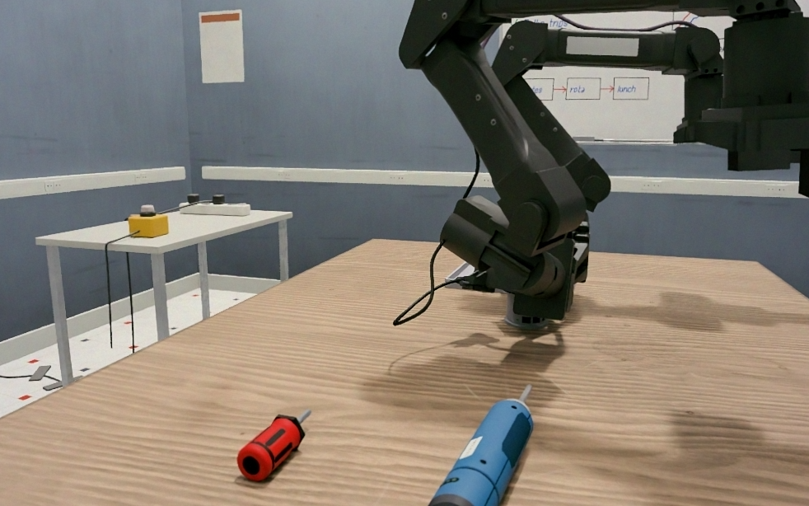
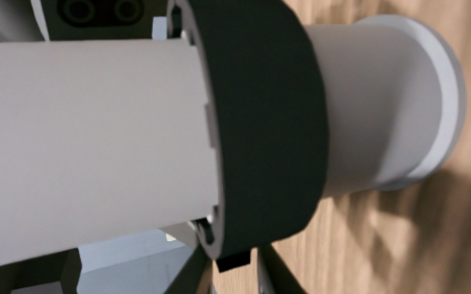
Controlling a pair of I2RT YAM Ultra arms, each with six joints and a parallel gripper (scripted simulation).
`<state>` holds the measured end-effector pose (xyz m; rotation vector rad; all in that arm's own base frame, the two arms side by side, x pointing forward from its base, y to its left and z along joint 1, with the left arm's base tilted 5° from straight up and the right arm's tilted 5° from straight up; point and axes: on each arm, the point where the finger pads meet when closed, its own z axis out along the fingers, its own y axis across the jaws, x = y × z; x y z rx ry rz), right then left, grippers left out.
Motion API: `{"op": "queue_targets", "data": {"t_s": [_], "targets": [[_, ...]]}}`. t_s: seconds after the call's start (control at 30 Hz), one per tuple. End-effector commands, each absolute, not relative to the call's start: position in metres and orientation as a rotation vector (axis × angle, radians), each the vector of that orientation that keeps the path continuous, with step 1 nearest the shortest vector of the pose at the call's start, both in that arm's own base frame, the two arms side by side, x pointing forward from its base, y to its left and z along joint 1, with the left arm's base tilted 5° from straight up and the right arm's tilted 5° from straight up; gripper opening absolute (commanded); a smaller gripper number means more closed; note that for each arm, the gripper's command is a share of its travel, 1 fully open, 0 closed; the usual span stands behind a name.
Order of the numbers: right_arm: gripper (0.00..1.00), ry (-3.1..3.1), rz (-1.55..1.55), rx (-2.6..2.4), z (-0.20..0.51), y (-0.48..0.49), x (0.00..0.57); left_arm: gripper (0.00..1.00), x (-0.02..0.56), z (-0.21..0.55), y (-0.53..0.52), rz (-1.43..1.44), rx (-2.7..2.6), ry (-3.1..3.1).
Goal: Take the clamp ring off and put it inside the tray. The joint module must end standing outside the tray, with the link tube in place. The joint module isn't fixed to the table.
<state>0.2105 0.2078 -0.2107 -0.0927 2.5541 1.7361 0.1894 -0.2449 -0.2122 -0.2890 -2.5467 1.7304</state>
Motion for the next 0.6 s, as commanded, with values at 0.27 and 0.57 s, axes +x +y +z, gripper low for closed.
{"op": "queue_targets", "data": {"t_s": [0.27,0.57], "targets": [[0.14,2.569,1.724,-0.117,-0.2129,0.2096,0.2063,0.14,0.1922,-0.2103,-0.2467,1.73,-0.309,-2.563],[0.14,2.569,1.724,-0.117,-0.2129,0.2096,0.2063,0.14,0.1922,-0.2103,-0.2467,1.73,-0.309,-2.563]]}}
